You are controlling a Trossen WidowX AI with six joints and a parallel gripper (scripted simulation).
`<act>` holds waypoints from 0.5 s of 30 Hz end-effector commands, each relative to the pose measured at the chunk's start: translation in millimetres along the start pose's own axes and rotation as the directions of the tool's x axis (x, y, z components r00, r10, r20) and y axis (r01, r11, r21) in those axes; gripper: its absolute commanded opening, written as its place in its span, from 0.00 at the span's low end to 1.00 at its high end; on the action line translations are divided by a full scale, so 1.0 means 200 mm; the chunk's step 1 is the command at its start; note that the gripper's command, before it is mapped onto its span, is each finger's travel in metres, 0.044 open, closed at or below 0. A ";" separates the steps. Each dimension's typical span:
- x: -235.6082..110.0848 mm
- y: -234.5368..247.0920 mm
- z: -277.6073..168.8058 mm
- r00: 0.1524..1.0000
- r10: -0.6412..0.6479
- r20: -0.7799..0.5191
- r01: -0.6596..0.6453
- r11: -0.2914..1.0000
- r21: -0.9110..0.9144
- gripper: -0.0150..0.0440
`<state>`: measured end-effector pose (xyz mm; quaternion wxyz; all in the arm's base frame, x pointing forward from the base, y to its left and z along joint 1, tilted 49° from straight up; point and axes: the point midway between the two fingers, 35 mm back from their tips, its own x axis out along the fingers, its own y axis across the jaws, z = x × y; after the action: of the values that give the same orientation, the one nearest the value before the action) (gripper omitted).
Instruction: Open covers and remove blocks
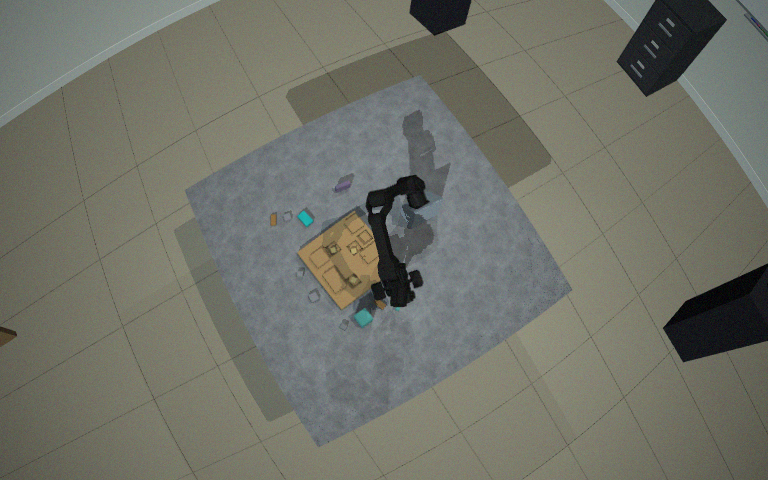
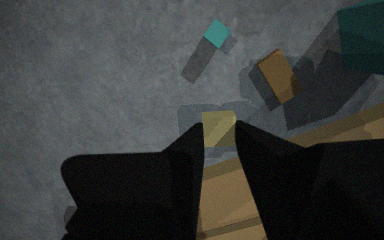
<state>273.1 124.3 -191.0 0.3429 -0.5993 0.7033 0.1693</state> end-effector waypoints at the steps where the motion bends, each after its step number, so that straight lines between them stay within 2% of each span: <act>1: 0.05 0.01 -0.01 1.000 0.000 -0.011 0.000 1.000 -0.008 0.39; 15: 0.17 0.01 -0.02 1.000 -0.001 -0.012 0.000 1.000 -0.008 0.39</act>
<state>272.3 105.6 -207.7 0.3427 -0.5997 0.7033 0.1685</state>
